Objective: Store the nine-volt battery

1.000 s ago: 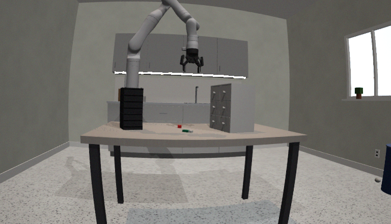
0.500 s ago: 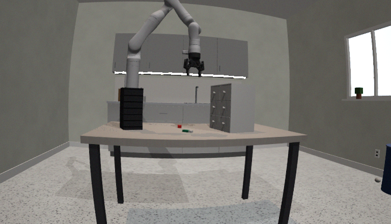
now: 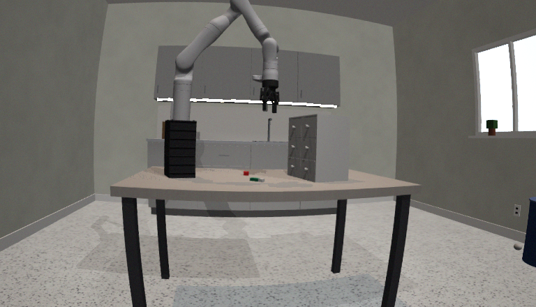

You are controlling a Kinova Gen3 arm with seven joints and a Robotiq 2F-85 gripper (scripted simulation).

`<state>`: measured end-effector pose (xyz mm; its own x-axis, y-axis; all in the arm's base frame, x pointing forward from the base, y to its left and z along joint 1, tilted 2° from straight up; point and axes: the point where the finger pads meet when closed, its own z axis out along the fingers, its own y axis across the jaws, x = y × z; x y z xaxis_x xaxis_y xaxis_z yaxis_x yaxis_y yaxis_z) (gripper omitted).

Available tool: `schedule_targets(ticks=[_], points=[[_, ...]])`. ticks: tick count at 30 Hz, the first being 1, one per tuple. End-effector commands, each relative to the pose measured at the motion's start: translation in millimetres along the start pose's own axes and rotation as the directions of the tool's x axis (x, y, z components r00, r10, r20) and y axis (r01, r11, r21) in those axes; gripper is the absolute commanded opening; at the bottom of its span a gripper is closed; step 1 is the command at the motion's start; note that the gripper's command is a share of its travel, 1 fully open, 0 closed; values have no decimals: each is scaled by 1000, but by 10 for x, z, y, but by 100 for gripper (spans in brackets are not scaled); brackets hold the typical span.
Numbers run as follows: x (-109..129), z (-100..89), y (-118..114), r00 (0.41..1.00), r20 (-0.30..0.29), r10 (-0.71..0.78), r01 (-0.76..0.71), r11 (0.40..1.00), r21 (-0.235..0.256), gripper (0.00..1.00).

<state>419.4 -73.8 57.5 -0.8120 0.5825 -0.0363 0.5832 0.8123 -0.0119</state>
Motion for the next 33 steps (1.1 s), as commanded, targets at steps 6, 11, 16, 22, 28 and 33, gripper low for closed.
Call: schedule_targets(ticks=[6, 11, 16, 22, 28, 33], points=[[-51, 245, 97, 977, -10, -213, 213, 977, 3, 100], [-71, 323, 149, 954, -10, -301, 301, 954, 2, 100], [-102, 444, 230, 902, -10, -433, 433, 902, 1, 100], [-134, 569, 314, 829, -10, -559, 559, 829, -1, 100], [-151, 637, 359, 783, -10, -623, 623, 783, -2, 100], [-167, 703, 403, 733, -10, -681, 681, 733, -2, 100]])
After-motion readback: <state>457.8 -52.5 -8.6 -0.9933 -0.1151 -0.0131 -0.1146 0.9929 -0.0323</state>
